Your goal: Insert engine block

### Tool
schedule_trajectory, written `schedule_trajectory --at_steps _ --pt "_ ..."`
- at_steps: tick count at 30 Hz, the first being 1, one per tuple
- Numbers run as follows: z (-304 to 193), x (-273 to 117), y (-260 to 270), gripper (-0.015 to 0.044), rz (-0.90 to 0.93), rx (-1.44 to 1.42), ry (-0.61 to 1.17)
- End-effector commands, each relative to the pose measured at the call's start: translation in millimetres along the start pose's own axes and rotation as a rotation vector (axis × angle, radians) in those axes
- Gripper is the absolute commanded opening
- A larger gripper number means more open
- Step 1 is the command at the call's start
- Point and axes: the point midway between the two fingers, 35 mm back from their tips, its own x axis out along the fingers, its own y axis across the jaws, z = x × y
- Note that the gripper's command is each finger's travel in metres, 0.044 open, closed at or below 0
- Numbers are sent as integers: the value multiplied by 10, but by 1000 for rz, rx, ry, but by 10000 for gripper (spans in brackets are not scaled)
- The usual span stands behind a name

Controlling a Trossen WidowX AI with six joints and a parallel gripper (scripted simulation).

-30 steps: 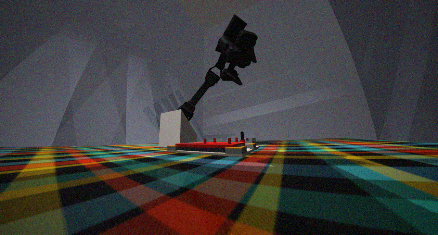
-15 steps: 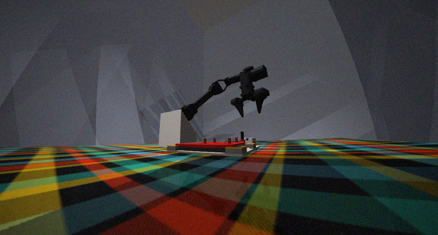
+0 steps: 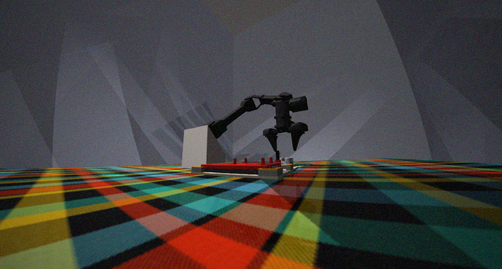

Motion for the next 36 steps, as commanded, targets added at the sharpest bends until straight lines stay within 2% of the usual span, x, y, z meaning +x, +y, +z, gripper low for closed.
schedule_trajectory --at_steps 1,32,36 --pt "2 10 -14 440 -18 1 -9" --pt "7 502 -15 440 -17 1 -11" --pt "7 502 -15 335 -17 1 -11"
